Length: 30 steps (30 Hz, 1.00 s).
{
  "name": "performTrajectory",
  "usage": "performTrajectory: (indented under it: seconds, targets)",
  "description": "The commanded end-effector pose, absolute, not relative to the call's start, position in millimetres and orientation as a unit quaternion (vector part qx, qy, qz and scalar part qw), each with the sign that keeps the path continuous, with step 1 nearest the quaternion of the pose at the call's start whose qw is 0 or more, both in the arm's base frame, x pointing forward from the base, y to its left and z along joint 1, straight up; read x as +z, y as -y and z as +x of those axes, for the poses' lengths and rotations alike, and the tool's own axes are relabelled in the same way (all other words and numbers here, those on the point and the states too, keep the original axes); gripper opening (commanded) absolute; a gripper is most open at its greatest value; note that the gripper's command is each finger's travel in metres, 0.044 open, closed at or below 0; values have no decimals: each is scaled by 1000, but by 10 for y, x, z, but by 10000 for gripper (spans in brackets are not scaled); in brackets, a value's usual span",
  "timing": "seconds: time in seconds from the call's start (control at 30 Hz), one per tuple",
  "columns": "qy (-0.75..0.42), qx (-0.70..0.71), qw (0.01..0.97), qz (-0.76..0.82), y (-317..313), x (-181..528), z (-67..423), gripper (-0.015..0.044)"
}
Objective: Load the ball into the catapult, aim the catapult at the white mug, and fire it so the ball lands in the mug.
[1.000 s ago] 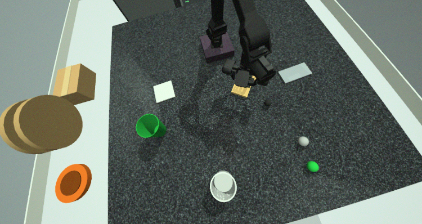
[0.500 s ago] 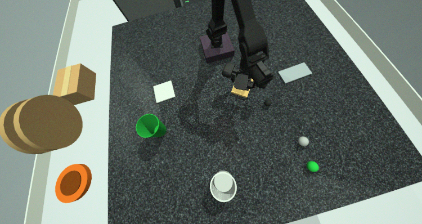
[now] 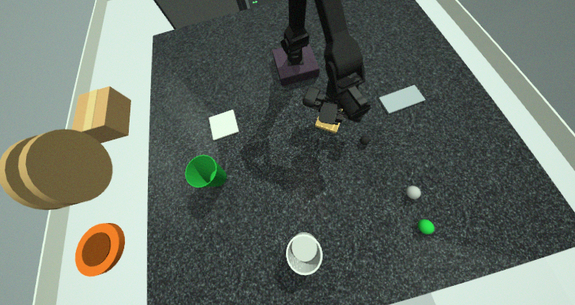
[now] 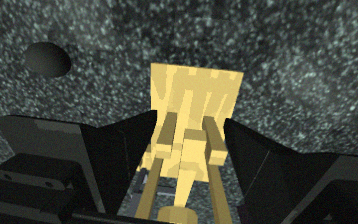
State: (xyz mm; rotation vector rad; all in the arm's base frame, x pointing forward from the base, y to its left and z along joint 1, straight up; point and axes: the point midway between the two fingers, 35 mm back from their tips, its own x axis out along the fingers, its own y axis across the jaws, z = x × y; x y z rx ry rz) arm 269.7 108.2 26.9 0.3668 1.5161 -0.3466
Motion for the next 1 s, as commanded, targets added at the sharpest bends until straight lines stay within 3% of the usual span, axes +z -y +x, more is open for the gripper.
performTrajectory:
  seconds: [0.0, 0.07, 0.27, 0.4, 0.57, 0.97]
  targets:
    - [-680, -155, 697, 164, -1082, 272, 2696, 204]
    - [-680, -155, 697, 164, -1082, 272, 2696, 151]
    - [-680, -155, 697, 164, -1082, 272, 2696, 111]
    - [-680, -156, 698, 164, -1081, 659, 2697, 6]
    - [-681, -149, 699, 157, -1039, 782, 2762, 0]
    - [-695, -21, 719, 20, 82, 803, 3947, 0]
